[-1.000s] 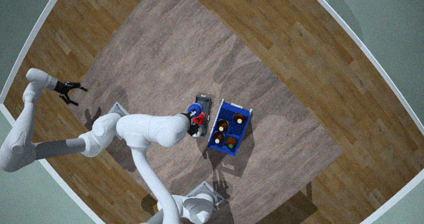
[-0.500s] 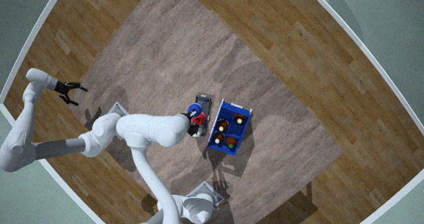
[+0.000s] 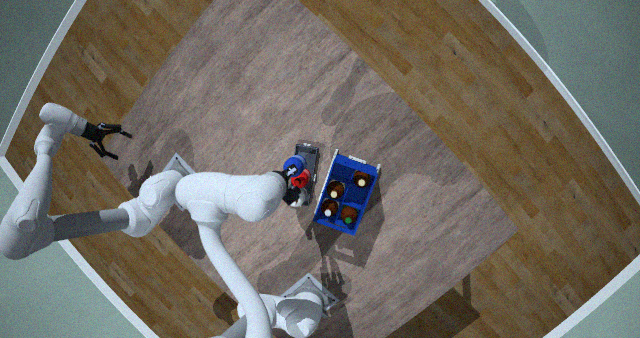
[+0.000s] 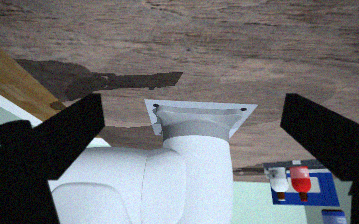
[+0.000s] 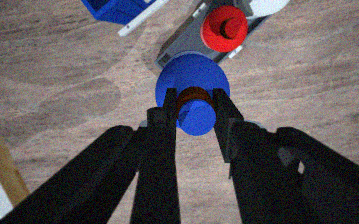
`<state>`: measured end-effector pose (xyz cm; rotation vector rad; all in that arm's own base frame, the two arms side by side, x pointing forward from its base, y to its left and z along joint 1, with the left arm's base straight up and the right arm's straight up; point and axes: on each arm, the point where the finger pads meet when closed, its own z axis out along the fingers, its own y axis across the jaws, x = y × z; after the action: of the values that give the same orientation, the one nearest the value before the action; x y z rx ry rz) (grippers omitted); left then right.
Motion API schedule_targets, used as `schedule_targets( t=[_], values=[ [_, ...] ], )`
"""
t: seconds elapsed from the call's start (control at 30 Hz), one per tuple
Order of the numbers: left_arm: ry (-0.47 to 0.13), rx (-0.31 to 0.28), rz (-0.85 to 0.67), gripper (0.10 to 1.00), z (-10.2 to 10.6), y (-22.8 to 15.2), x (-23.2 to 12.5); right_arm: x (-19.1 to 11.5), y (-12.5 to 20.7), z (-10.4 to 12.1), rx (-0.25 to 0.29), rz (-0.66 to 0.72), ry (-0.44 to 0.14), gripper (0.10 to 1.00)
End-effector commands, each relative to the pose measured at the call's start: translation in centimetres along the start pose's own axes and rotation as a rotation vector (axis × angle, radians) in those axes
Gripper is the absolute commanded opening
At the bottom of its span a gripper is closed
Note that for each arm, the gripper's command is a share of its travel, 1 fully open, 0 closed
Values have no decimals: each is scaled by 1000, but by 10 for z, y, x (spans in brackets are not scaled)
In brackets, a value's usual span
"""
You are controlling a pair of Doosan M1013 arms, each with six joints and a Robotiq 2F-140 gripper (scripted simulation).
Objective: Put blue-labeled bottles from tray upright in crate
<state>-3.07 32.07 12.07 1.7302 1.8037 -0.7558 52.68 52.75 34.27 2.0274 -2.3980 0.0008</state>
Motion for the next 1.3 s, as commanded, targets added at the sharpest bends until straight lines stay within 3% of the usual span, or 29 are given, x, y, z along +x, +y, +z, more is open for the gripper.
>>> schedule_targets(
  t=[0.0, 1.27],
  values=[
    [1, 0, 0, 1000, 0, 0, 0, 0, 0, -1, 1, 0, -1, 99],
    [1, 0, 0, 1000, 0, 0, 0, 17, -6, -1, 1, 0, -1, 99]
  ],
)
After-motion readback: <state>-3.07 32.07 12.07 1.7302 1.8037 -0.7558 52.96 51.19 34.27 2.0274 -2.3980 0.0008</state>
